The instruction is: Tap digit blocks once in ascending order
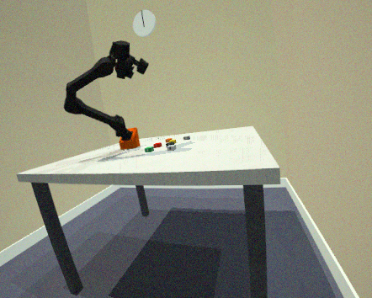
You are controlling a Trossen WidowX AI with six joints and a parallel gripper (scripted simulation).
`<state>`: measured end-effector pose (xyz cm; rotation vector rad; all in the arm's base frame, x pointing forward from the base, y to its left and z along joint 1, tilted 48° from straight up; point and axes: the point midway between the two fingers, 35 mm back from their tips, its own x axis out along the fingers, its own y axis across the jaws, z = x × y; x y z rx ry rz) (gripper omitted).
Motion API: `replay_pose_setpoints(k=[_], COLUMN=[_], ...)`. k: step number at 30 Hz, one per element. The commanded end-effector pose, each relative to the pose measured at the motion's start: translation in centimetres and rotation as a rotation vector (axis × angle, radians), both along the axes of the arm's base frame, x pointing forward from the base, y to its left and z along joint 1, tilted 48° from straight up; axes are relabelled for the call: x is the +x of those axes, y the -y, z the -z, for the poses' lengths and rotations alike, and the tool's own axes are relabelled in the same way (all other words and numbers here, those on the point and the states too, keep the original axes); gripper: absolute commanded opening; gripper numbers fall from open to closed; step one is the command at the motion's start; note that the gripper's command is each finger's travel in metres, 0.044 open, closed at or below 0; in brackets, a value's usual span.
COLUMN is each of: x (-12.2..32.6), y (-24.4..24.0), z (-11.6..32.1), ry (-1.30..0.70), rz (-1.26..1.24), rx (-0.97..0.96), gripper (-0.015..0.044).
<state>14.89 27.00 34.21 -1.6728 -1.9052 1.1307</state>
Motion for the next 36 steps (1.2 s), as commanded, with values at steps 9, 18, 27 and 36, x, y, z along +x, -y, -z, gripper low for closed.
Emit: replay_pose_setpoints(k=[9, 18, 27, 36], x=[5.6, 8.3, 8.6, 8.0], y=[2.3, 8.6, 15.4, 22.8], z=[8.3, 15.3, 18.6, 19.0], ry=[-0.769, -1.356, -1.606, -1.489], rz=[0.661, 1.467, 2.233, 2.985], rx=[-0.439, -0.615, -0.466, 0.127], gripper=[0.04, 0.04, 0.04, 0.04])
